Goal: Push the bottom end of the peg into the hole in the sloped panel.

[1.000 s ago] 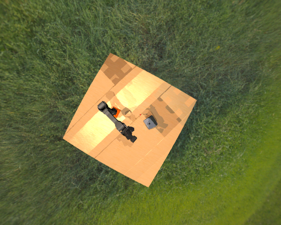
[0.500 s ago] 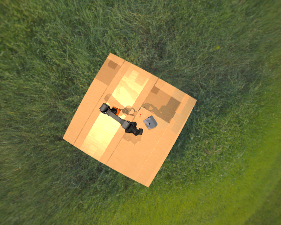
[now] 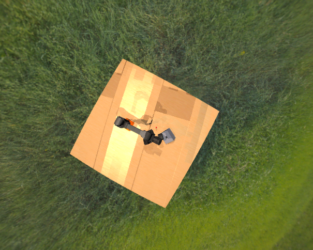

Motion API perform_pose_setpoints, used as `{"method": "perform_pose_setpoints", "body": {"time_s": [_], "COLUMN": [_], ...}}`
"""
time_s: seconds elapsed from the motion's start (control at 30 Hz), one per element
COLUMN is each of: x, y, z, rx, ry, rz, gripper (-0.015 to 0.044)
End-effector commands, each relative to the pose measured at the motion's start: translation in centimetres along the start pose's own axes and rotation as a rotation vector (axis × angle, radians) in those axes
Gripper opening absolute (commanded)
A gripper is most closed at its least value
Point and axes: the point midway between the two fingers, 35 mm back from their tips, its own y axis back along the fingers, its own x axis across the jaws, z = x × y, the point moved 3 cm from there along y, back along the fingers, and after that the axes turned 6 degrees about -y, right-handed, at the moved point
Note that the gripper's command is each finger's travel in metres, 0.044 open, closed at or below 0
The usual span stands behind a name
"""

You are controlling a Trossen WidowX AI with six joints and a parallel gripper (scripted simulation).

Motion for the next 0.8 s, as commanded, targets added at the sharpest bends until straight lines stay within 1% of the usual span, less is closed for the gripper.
{"method": "perform_pose_setpoints", "body": {"time_s": [0.0, 0.67, 0.77], "x": [-1.0, -3.9, -4.0], "y": [-0.3, -1.1, -1.1], "z": [1.4, 10.9, 11.6], "rx": [-0.054, -0.364, -0.387], "ry": [0.105, 0.705, 0.747], "rz": [0.009, 0.061, 0.063], "gripper": [0.0440, 0.0440, 0.0440]}}
